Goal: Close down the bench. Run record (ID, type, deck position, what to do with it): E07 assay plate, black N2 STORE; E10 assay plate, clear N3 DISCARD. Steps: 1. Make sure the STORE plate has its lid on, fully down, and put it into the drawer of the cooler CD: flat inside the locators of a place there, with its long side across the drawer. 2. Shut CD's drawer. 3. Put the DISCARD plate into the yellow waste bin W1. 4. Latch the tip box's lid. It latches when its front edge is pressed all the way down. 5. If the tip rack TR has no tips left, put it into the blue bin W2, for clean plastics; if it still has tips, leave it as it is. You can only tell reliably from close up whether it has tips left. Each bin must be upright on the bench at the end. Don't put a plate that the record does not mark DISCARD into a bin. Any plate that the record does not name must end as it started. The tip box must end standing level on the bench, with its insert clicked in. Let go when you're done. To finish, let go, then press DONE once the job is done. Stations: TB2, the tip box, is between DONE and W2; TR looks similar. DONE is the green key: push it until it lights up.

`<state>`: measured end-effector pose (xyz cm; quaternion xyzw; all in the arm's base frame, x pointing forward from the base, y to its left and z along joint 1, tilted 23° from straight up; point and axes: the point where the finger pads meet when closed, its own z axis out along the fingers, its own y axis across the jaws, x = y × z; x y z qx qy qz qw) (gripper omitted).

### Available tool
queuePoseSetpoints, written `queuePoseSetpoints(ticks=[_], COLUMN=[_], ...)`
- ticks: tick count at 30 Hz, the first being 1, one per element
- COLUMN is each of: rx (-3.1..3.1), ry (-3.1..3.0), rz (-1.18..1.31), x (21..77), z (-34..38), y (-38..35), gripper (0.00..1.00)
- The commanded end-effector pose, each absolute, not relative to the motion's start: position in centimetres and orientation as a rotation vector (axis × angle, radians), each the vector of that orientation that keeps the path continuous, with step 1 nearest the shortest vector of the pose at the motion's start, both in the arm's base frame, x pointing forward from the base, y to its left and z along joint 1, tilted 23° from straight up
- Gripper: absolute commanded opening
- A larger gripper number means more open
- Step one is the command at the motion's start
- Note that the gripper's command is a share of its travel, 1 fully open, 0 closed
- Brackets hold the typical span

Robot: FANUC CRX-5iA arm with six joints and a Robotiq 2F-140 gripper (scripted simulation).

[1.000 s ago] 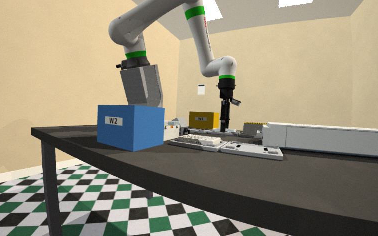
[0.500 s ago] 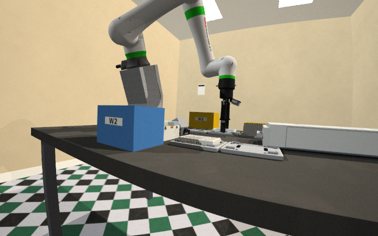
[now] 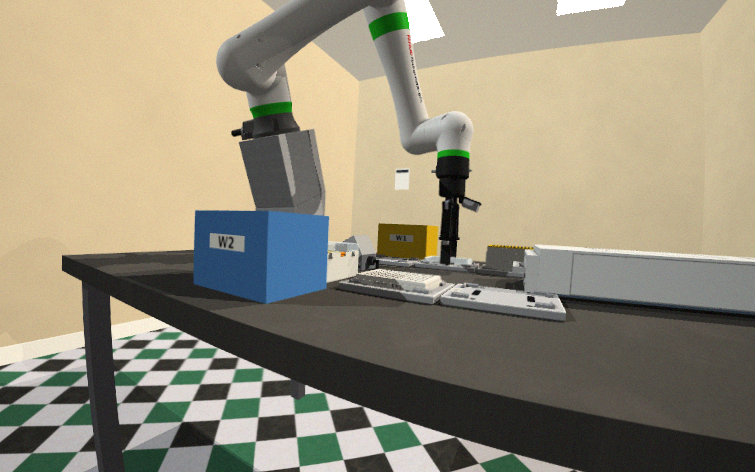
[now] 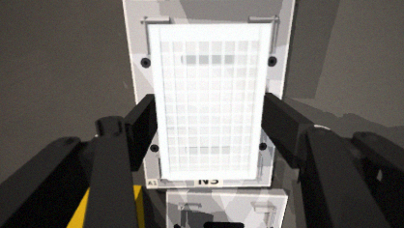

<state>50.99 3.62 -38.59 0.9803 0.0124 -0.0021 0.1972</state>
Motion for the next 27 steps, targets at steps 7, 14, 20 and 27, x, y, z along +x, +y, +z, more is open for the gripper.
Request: queuePoseSetpoints(ticks=[7, 14, 20, 27], rx=[2.745, 2.745, 2.745, 2.745], ry=[0.035, 0.035, 0.035, 0.035], rz=[-0.004, -0.004, -0.004, -0.004], x=[51.07, 51.07, 51.07, 51.07], z=[-38.47, -38.25, -38.07, -37.92], y=[3.72, 3.81, 3.89, 3.95], gripper=[0.10, 0.10, 0.10, 0.10])
